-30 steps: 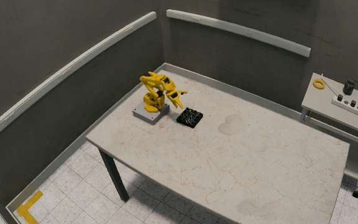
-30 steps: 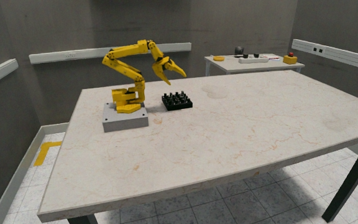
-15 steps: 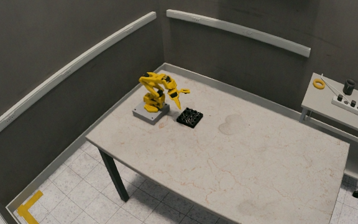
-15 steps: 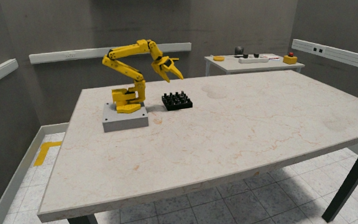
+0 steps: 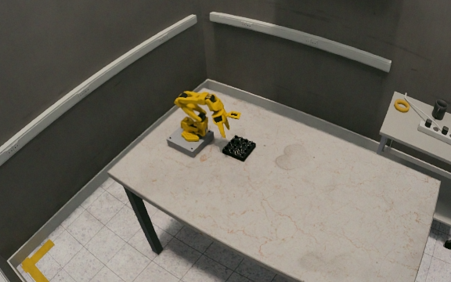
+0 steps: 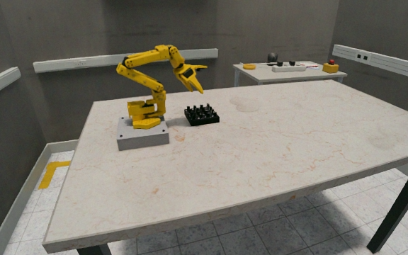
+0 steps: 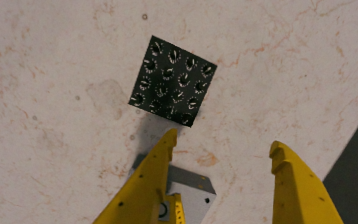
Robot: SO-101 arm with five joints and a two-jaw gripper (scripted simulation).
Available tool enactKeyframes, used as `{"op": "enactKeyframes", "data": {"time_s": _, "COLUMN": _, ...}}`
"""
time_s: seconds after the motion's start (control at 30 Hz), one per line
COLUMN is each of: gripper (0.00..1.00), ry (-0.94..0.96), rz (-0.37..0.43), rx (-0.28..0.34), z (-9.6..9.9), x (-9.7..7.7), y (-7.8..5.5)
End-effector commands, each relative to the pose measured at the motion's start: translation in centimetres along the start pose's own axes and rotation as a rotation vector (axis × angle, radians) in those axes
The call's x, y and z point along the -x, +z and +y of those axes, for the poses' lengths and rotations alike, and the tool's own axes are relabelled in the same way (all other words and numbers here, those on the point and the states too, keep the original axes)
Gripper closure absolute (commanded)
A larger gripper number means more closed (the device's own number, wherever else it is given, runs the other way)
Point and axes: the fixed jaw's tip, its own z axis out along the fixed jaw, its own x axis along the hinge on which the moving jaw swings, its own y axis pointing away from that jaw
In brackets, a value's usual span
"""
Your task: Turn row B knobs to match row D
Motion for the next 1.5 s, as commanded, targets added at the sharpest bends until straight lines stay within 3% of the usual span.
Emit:
{"op": "enactKeyframes", "data": {"time_s": 0.0, "gripper": 0.6, "ry": 0.051, "rz": 0.012, "rx": 0.014, "z": 0.44, "x": -0.27, "y": 0.07}}
{"op": "enactKeyframes", "data": {"time_s": 0.33, "gripper": 0.6, "ry": 0.13, "rz": 0.011, "rx": 0.022, "z": 0.75, "x": -0.14, "y": 0.05}}
{"op": "enactKeyframes", "data": {"time_s": 1.47, "gripper": 0.6, "ry": 0.135, "rz": 0.024, "rx": 0.028, "z": 0.95, "x": -0.43, "y": 0.14}}
